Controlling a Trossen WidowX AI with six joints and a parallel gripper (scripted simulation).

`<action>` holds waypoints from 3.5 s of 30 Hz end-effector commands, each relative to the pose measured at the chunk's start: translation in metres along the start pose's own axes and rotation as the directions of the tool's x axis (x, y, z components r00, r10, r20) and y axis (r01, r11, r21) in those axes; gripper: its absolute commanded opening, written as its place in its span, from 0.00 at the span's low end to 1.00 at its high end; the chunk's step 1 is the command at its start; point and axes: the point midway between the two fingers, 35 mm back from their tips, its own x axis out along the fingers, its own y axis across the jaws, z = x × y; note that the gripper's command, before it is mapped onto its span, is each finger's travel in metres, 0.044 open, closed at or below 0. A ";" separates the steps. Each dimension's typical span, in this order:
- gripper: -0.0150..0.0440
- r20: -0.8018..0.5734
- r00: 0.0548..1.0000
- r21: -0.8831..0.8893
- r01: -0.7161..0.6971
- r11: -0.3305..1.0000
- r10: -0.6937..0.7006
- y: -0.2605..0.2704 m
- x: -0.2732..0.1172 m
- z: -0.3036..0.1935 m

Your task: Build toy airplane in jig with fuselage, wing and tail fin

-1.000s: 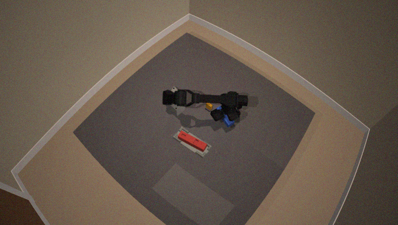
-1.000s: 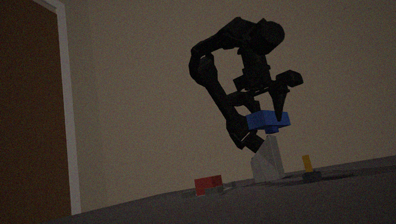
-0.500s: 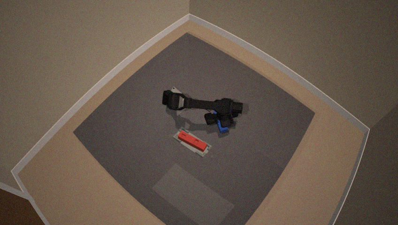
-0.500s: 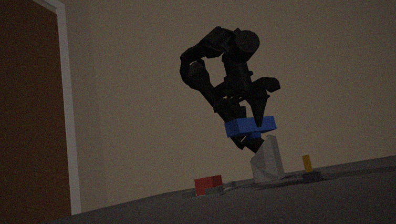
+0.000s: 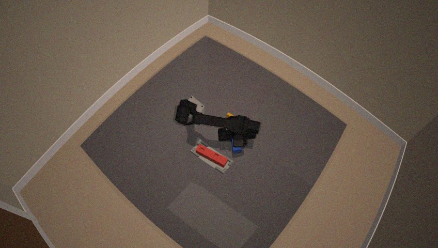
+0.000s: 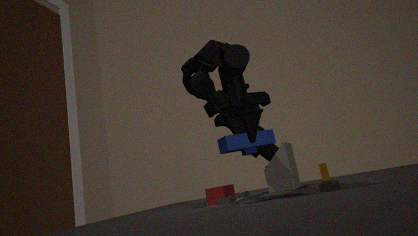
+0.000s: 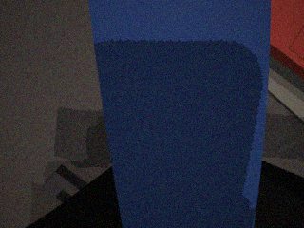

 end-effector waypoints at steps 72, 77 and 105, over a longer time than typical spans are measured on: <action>0.59 0.036 0.999 0.562 0.000 0.827 -0.025 -0.108 0.022 0.046; 0.59 0.036 0.999 0.562 0.000 0.827 -0.025 -0.108 0.027 0.047; 0.59 0.037 0.999 0.563 0.000 0.827 -0.026 -0.109 0.062 0.048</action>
